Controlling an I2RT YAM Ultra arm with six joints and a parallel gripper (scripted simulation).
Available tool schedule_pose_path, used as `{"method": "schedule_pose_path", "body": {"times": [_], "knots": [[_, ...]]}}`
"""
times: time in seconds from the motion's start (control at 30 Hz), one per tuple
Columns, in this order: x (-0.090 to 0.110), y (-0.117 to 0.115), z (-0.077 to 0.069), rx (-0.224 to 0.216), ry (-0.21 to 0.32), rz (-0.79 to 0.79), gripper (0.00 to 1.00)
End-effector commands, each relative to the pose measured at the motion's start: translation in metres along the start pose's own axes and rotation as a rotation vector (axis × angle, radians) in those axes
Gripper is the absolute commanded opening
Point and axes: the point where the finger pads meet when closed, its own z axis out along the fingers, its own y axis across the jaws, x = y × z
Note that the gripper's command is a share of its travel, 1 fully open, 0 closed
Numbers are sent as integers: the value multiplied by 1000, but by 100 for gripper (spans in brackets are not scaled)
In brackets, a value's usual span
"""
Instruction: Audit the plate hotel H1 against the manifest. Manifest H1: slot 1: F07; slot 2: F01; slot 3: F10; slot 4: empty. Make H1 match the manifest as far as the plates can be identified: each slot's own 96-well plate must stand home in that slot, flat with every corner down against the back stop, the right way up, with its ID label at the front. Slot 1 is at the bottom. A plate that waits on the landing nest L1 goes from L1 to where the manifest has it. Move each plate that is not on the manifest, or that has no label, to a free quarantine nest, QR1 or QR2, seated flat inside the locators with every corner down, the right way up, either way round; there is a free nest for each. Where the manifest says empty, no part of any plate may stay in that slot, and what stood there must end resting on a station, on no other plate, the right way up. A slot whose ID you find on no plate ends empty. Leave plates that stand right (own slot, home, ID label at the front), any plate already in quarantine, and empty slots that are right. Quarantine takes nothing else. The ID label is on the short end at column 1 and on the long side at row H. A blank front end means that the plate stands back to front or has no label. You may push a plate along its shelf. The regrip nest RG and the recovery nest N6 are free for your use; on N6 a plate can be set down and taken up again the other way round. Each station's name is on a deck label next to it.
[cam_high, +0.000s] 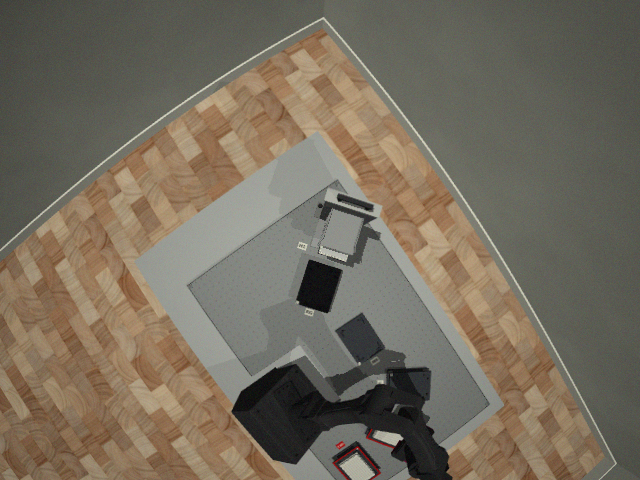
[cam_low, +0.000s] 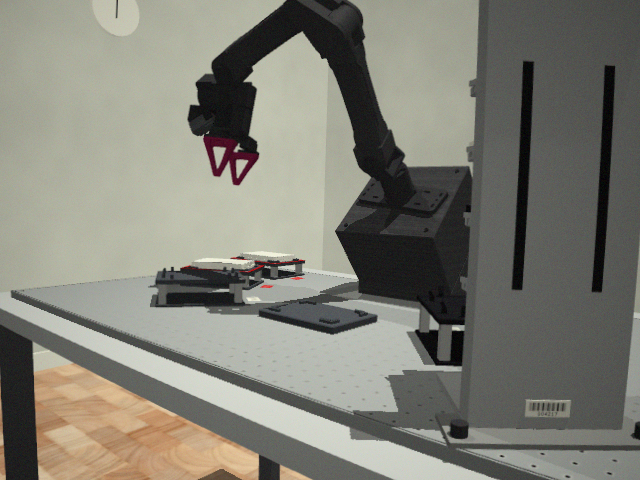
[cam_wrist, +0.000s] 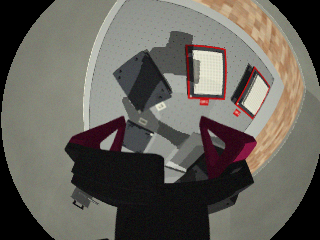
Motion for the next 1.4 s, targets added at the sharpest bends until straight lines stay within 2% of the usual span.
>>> {"method": "schedule_pose_path", "body": {"times": [0.0,1.37], "knots": [[-1,11,-4,-25,-32,-68,100],[54,122,7,-255,-149,-630,100]]}}
